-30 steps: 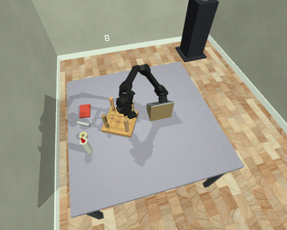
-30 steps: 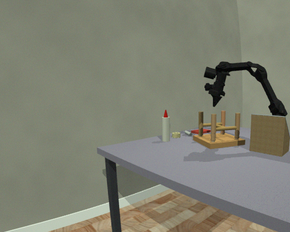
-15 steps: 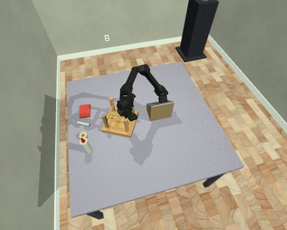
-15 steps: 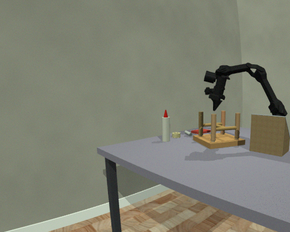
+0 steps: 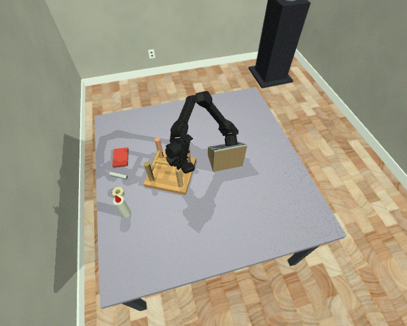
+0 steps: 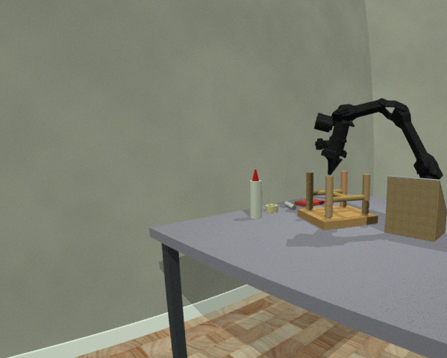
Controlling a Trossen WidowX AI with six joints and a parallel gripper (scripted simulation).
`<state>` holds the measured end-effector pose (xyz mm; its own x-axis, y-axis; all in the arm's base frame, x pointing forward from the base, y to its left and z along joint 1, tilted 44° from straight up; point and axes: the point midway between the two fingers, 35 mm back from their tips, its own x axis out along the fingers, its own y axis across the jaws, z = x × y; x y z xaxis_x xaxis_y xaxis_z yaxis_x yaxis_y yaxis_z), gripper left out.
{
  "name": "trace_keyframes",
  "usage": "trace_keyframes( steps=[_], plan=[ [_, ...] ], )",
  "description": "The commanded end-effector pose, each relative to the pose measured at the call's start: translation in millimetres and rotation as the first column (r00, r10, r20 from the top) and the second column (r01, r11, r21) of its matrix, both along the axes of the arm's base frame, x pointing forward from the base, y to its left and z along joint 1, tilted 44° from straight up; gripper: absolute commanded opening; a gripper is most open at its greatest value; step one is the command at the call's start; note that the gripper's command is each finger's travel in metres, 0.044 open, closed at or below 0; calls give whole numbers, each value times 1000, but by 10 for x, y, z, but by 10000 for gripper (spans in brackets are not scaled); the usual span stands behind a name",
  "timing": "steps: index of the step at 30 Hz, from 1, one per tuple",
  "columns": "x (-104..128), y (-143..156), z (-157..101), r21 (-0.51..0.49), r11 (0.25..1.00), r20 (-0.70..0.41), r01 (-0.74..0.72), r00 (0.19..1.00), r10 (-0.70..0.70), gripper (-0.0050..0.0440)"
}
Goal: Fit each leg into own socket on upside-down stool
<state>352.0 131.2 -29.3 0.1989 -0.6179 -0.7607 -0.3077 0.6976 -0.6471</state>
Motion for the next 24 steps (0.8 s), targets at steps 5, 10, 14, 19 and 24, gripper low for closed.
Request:
trace_keyframes(
  steps=[5, 10, 14, 19, 24],
  plan=[
    [-9, -68, -52, -5, 1000, -5, 1, 1000, -1, 0],
    [-10, -88, -73, -5, 1000, -5, 1, 1000, -1, 0],
    [-12, -115, -101, -5, 1000, -5, 1, 1000, -1, 0],
    [-15, -149, -136, -5, 1000, -5, 1, 1000, -1, 0],
    [-17, -170, -156, -5, 1000, -5, 1, 1000, -1, 0]
  ],
)
